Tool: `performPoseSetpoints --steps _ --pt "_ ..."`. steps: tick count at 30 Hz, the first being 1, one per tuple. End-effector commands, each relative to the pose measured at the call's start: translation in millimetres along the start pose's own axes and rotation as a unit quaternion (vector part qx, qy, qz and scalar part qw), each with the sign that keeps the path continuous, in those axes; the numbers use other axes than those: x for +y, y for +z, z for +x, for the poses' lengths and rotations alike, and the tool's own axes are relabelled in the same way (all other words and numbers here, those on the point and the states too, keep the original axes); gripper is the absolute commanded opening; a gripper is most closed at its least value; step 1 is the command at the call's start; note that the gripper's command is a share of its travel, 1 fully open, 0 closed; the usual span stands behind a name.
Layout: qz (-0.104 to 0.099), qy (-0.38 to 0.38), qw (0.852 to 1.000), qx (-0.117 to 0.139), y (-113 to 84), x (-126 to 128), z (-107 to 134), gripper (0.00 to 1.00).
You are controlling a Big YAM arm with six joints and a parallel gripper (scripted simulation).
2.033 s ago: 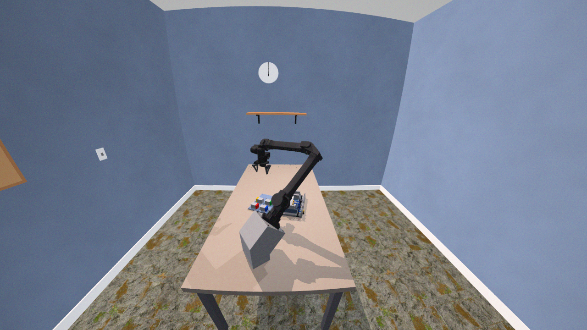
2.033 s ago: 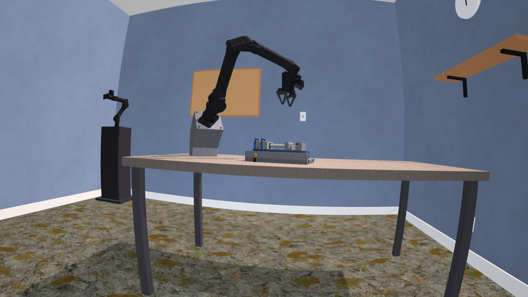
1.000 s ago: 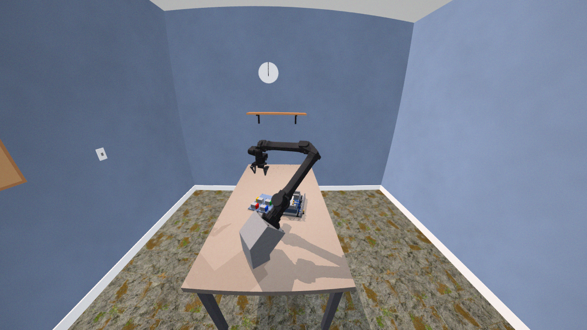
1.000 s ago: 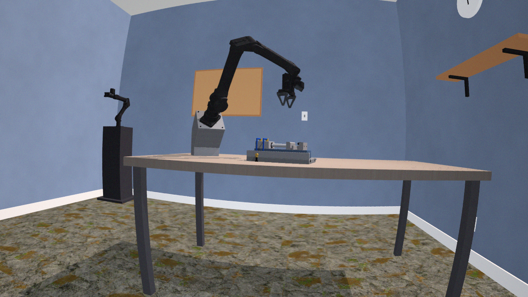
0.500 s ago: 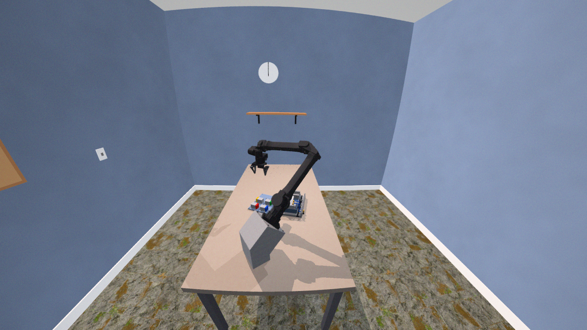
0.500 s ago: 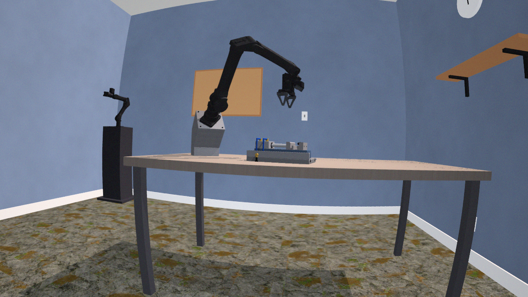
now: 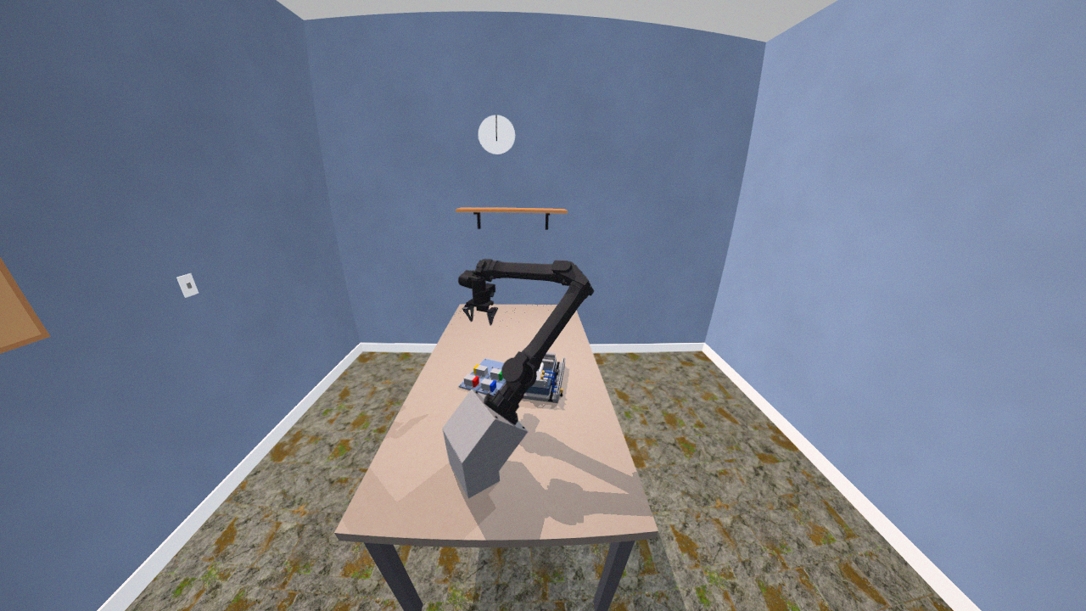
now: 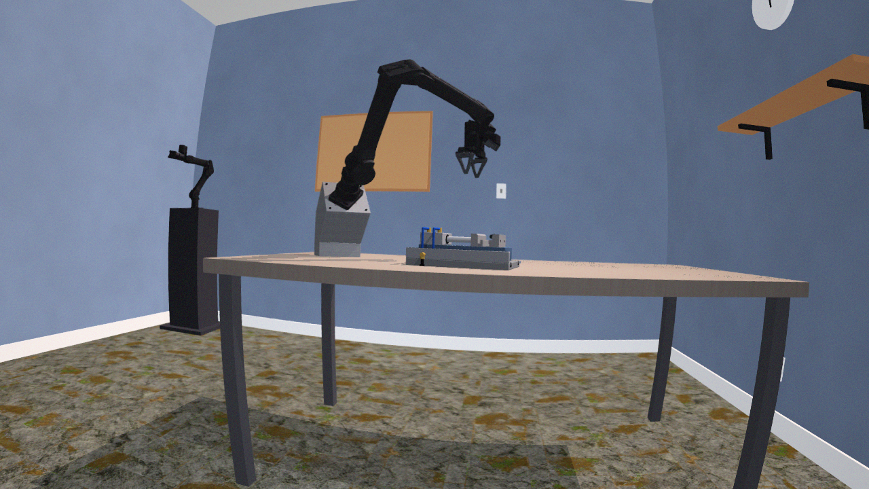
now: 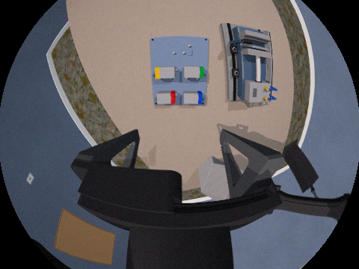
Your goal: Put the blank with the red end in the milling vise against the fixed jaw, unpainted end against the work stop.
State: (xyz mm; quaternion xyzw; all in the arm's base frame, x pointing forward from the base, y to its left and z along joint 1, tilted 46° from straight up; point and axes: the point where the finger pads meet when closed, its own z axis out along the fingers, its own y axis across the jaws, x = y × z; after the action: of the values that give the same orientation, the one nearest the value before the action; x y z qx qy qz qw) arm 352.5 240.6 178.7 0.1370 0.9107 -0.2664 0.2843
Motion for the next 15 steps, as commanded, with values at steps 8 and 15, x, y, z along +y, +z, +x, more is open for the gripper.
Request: performPoseSetpoints --steps 8,15 --pt "0.004 -0.004 1.000 0.004 75.7 4.9 -0.4 1.00" --pt "0.005 -0.004 1.000 0.004 128.5 -0.1 1.8 1.00"
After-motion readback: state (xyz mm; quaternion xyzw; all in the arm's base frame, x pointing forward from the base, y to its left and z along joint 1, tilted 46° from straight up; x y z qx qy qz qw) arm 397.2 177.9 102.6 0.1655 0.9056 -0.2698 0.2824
